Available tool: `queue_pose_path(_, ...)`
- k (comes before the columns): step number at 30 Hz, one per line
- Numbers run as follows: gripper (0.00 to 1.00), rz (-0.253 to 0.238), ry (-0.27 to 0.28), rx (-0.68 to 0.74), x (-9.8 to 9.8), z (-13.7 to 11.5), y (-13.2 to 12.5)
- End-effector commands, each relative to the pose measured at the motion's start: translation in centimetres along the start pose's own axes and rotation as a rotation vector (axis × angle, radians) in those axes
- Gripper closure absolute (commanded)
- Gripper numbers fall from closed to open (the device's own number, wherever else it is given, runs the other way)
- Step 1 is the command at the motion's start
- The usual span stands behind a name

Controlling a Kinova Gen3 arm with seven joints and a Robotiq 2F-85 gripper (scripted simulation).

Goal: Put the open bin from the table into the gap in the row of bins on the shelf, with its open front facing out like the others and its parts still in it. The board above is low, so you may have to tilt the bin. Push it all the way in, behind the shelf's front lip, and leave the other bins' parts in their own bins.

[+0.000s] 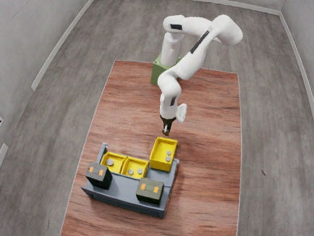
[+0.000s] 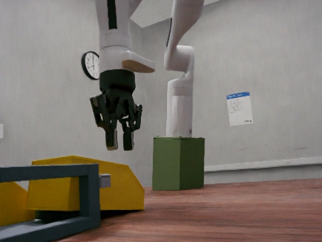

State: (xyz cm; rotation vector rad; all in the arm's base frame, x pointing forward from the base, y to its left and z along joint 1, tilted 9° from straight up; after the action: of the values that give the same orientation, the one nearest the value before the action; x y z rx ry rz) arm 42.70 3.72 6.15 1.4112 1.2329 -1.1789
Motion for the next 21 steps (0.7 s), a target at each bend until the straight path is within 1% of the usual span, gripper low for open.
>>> queue_pose_path(1,0.0,0.002,0.0,0.0,-0.1,0.0,0.0)
queue_pose_path(13,0.0,0.002,0.0,0.0,-0.1,0.0,0.0)
queue_pose_path(18,0.0,0.151,-0.003,0.0,5.5,0.0,-1.4)
queue_pose_path(21,0.0,0.151,-0.003,0.0,5.5,0.0,-1.4)
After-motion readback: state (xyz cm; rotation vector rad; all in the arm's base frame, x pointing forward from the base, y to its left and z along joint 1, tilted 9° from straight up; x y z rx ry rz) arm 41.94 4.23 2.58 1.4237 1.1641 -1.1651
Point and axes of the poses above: the point where the finger pads meet when closed, its own x axis out along the fingers, its own y axis across the jaws, z = x × y, the point moved 8 cm from there along -x, back along the fingers, and after that the axes turned 1 degree about -x, right-handed, at the moved point
